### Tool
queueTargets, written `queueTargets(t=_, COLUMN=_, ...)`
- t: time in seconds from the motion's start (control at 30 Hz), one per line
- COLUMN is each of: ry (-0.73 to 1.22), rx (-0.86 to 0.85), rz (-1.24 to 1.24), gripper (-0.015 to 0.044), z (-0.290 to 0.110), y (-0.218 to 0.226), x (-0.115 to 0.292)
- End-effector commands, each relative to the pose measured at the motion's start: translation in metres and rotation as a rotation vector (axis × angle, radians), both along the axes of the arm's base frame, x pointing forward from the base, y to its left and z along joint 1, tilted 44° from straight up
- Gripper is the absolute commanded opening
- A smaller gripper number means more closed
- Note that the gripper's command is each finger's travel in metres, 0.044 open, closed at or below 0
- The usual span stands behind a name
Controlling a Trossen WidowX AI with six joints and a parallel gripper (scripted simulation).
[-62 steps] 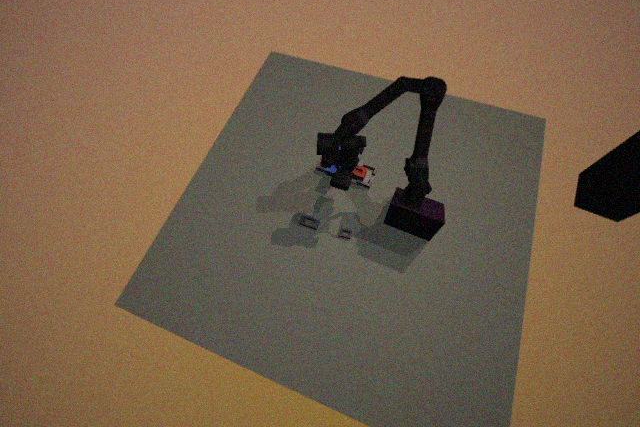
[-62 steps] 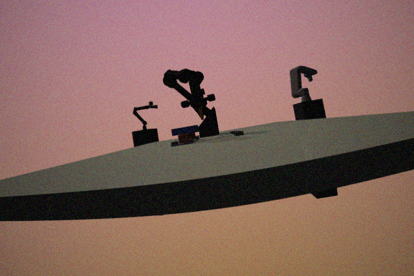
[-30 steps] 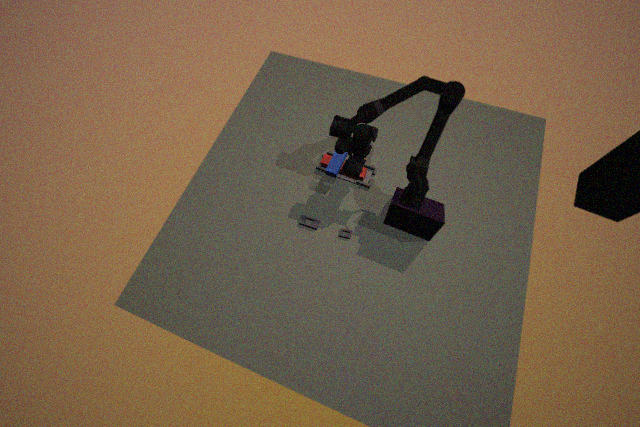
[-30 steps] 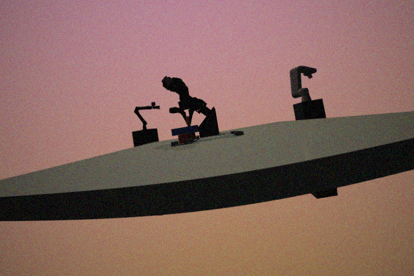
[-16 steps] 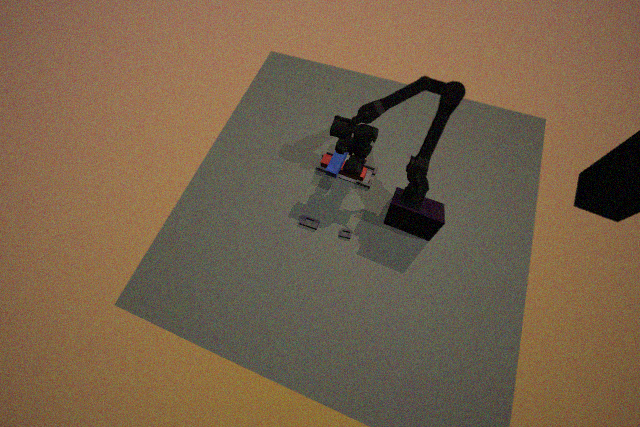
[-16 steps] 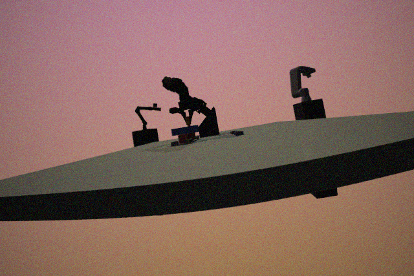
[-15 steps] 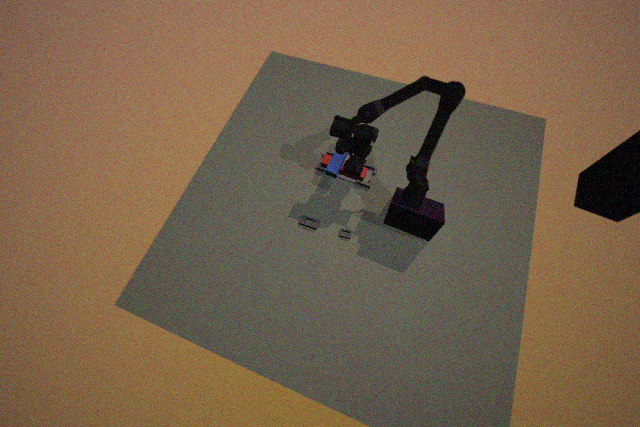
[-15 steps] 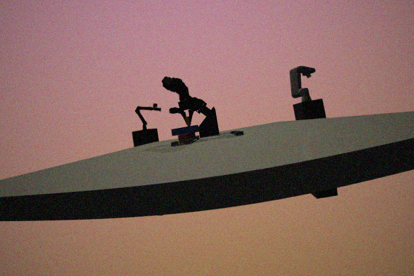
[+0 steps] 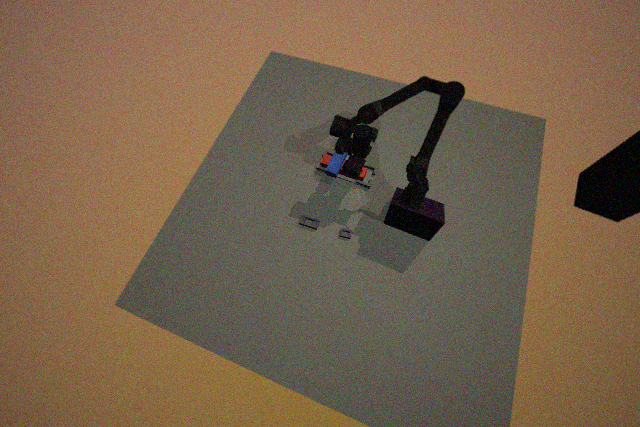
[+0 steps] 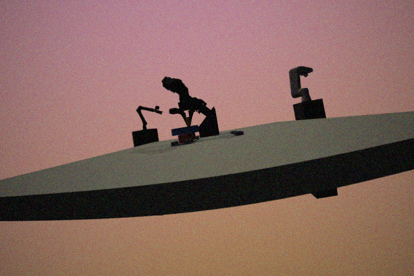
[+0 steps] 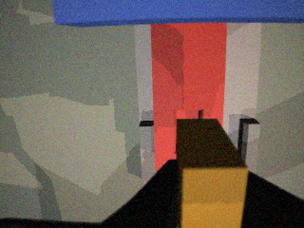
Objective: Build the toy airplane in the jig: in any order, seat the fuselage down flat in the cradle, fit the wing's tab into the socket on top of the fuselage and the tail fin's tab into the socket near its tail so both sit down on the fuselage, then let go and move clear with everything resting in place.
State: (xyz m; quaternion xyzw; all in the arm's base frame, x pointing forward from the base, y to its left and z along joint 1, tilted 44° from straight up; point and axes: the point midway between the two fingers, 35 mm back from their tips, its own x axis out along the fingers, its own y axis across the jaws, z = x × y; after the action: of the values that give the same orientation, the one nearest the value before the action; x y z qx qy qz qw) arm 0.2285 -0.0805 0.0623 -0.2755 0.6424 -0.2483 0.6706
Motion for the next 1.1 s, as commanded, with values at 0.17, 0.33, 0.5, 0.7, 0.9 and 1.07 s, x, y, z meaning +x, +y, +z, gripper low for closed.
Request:
queueTargets(t=0.17, ry=0.008, rx=-0.003, rz=-0.002, gripper=0.0066, z=-0.011, y=-0.011, x=-0.001)
queueTargets(t=0.33, ry=0.008, rx=-0.003, rz=-0.002, gripper=0.0066, z=-0.017, y=-0.017, x=-0.001)
queueTargets(t=0.5, ry=0.008, rx=-0.005, rz=-0.002, gripper=0.0066, z=-0.023, y=-0.022, x=-0.001)
queueTargets(t=0.7, ry=0.008, rx=-0.006, rz=-0.002, gripper=0.0066, z=-0.026, y=-0.026, x=-0.001)
queueTargets(t=0.9, ry=0.008, rx=-0.006, rz=-0.002, gripper=0.0066, z=-0.026, y=-0.026, x=-0.001)
queueTargets(t=1.07, ry=0.003, rx=-0.003, rz=-0.002, gripper=0.0059, z=-0.025, y=-0.025, x=0.0)
